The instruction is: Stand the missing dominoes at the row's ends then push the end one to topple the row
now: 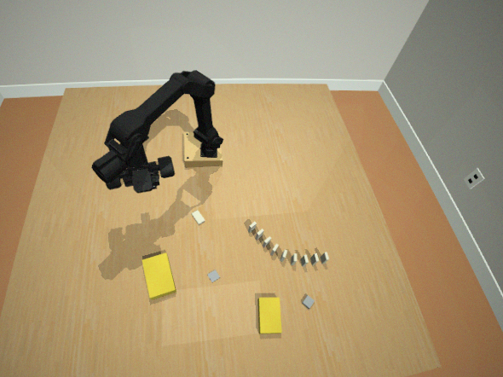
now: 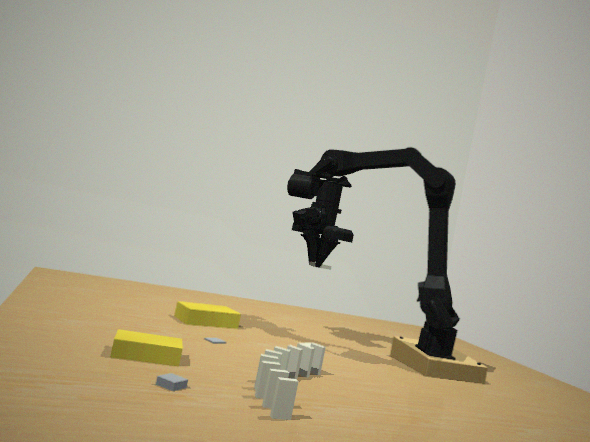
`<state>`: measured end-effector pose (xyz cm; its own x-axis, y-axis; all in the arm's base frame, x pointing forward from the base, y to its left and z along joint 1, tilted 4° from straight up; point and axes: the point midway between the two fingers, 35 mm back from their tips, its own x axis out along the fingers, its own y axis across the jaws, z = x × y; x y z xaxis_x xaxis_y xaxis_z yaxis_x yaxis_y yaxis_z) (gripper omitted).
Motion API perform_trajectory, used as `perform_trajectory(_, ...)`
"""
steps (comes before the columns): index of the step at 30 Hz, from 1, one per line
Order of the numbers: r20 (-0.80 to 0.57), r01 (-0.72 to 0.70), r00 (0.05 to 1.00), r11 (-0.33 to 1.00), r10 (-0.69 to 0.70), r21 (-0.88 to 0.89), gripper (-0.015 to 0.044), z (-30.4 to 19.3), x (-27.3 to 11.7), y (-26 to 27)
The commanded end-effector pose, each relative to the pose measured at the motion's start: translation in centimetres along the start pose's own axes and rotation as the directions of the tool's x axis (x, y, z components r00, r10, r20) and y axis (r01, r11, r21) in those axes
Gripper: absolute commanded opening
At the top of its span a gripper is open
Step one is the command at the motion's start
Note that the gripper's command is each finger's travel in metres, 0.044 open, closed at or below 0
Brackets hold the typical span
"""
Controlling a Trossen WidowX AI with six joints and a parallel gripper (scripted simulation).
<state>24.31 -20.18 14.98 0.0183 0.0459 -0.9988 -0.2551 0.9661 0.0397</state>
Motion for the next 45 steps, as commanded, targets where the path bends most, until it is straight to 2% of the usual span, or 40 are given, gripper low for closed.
perform_trajectory(1,-0.009,-0.002,1.000,0.995,0.002,0.097,0.0107,-4.1,0.2,-2.1)
perform_trajectory(7,0.024,-0.040,0.999,0.995,0.038,0.086,0.0107,-4.4,0.7,-2.0)
perform_trajectory(13,0.170,-0.170,0.972,0.985,0.165,0.017,0.0107,-4.5,2.6,-1.0)
perform_trajectory(20,0.358,-0.263,0.894,0.963,0.268,-0.066,0.0107,-4.6,4.1,-0.2)
perform_trajectory(33,0.691,-0.272,0.657,0.949,0.303,-0.158,0.0107,-4.8,5.3,0.5)
perform_trajectory(45,0.924,-0.138,0.359,0.986,0.135,-0.091,0.0107,-5.8,4.6,-0.4)
